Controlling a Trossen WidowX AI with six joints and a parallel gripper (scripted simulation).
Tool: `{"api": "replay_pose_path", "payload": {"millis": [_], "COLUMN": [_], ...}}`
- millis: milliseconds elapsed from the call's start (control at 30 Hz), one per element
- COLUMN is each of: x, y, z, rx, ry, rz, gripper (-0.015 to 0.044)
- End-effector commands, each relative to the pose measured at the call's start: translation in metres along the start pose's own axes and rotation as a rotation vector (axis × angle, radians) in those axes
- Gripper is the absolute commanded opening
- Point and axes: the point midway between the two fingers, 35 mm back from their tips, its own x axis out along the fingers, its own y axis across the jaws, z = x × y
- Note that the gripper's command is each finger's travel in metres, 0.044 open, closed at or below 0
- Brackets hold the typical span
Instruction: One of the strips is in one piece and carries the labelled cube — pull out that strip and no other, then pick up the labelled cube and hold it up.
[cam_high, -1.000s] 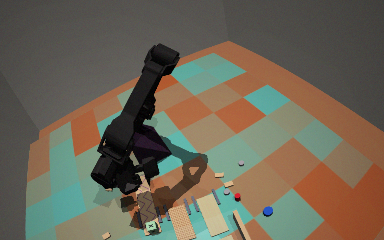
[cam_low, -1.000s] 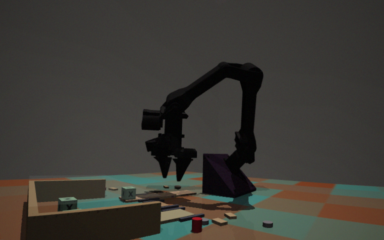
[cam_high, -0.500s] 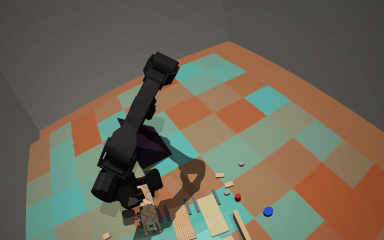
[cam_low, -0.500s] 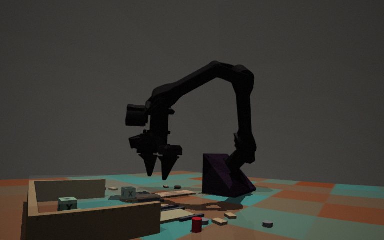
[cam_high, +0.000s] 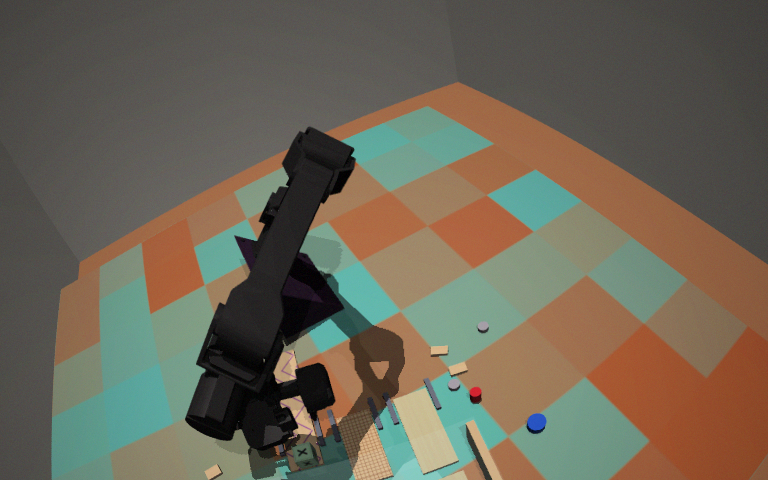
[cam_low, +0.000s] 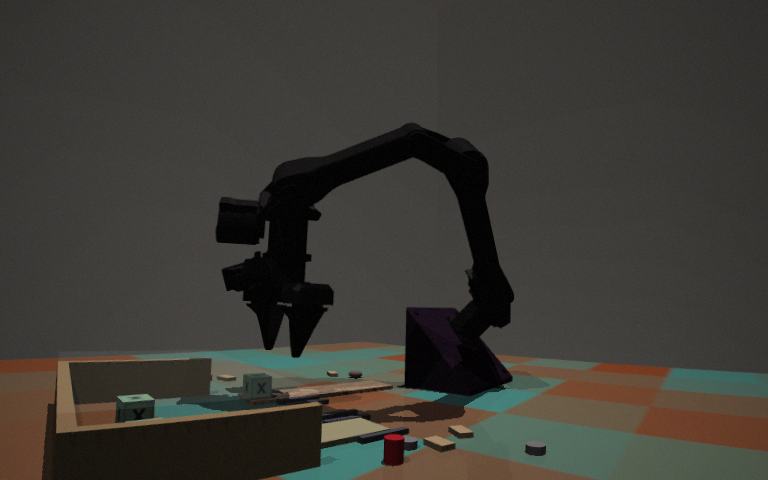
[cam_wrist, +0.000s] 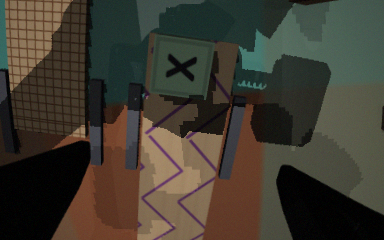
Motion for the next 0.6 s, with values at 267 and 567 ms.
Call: {"api": "replay_pose_path", "payload": {"millis": [267, 567], "x": [-0.002, 0.011], "y": [0.008, 0.008], "z": [0.038, 0.038], "rx": [0.000, 0.000], "ry": [-0.001, -0.001], "rz": [0.005, 0.005], "gripper": [0.0414, 0.0250]}}
